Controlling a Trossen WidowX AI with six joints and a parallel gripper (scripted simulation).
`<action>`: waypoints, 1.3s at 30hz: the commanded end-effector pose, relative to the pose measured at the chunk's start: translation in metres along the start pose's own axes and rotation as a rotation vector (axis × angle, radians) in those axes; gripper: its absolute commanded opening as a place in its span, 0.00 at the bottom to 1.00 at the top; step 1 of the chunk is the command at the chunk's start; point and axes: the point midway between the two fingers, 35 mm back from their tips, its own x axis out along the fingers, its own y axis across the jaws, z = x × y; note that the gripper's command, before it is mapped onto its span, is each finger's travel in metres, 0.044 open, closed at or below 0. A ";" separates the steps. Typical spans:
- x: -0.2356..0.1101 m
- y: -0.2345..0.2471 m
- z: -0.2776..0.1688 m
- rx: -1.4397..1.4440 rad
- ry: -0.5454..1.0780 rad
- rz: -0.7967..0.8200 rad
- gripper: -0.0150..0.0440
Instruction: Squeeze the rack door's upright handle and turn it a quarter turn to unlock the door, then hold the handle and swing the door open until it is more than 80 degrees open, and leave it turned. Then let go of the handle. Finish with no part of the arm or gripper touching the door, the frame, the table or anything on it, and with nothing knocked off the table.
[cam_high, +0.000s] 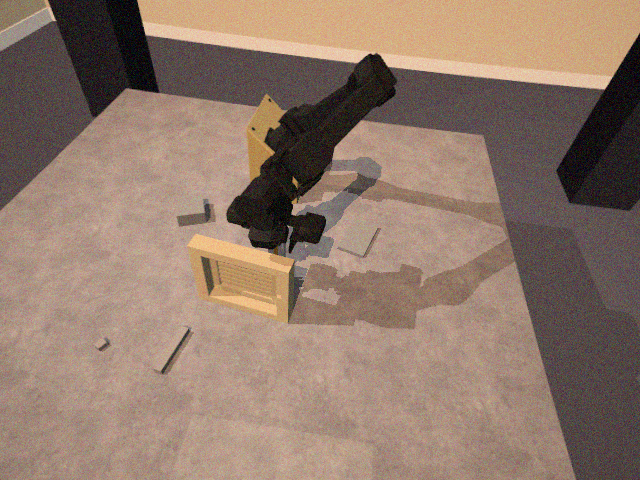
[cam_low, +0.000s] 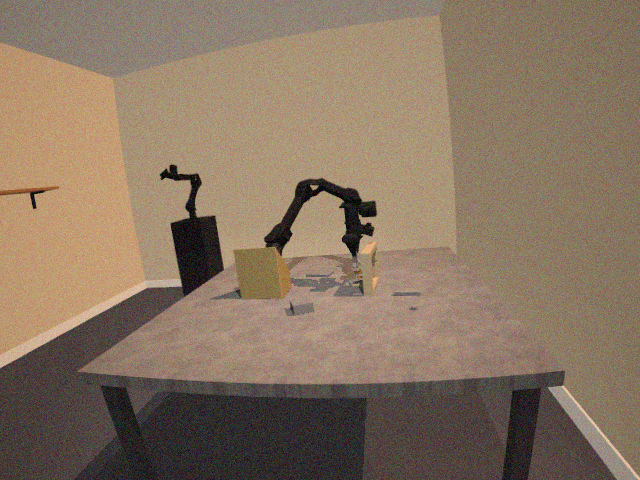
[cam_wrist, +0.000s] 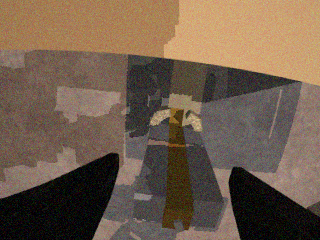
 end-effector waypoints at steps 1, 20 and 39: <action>0.010 -0.001 -0.003 0.014 0.010 0.005 0.73; 0.020 -0.001 -0.004 0.014 0.010 0.007 0.38; 0.020 -0.001 -0.004 -0.256 0.009 0.008 0.27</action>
